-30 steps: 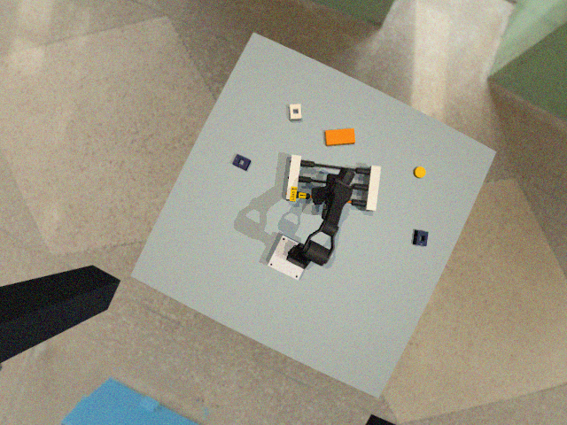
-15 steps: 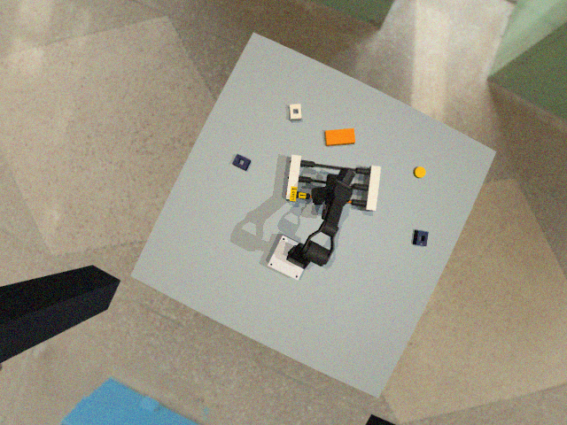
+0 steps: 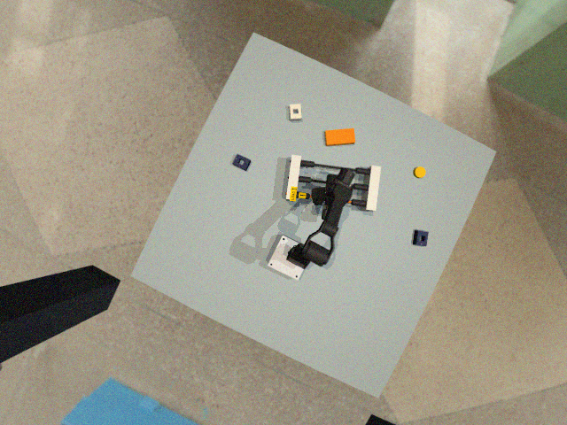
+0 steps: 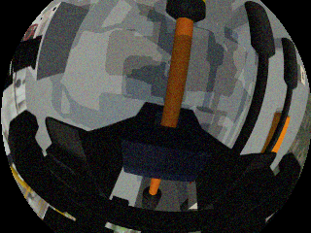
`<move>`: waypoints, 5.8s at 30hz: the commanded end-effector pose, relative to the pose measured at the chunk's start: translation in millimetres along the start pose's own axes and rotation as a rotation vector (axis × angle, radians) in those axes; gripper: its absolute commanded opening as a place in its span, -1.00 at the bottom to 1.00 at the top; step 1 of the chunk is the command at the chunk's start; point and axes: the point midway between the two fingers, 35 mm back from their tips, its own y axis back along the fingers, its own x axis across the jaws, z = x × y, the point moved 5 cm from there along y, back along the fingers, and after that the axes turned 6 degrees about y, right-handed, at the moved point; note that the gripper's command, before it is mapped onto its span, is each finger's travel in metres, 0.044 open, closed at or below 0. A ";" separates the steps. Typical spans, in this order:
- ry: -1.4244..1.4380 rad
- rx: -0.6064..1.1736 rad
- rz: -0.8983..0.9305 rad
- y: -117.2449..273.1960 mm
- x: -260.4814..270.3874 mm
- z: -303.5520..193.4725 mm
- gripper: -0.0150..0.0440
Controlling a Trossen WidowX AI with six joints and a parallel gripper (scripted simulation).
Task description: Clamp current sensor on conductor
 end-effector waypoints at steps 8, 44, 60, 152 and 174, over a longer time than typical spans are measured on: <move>0.000 0.000 0.000 -0.3 0.0 0.0 0.13; 0.000 0.000 0.000 -0.3 0.0 0.0 0.37; 0.000 0.000 -0.001 2.2 -0.3 -0.1 1.00; -1.585 0.505 -0.601 57.5 59.2 127.9 1.00; -2.077 0.050 -1.215 50.9 87.3 150.9 1.00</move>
